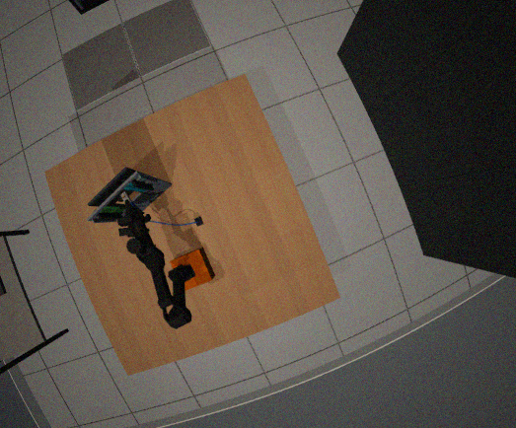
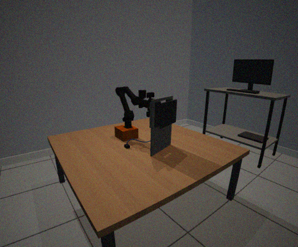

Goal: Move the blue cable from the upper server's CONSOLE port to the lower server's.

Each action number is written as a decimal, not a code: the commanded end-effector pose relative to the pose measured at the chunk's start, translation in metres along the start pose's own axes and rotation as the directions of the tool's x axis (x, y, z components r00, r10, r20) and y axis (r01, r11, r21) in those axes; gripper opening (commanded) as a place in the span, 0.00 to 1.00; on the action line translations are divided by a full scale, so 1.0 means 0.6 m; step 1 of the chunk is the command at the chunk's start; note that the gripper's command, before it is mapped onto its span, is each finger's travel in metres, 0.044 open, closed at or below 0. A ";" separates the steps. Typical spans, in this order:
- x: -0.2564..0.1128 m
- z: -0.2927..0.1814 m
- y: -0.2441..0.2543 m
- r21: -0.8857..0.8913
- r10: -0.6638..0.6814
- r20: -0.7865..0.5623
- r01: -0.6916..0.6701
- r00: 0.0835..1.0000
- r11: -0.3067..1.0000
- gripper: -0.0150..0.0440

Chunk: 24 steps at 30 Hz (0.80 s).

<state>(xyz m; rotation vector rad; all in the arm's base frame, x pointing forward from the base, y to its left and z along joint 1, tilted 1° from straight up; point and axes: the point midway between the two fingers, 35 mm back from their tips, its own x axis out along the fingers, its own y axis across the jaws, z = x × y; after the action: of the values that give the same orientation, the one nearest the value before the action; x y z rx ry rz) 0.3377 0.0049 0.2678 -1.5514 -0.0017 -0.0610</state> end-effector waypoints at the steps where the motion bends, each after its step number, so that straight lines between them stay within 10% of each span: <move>1: -0.005 -0.001 0.000 -0.003 -0.002 0.002 0.002 1.000 1.000 0.25; 24: -0.032 -0.009 0.000 -0.004 -0.001 0.002 0.001 1.000 1.000 0.25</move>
<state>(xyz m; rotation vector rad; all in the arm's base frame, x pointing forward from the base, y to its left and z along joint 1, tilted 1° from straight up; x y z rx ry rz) 0.3212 0.0009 0.2667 -1.5523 -0.0005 -0.0595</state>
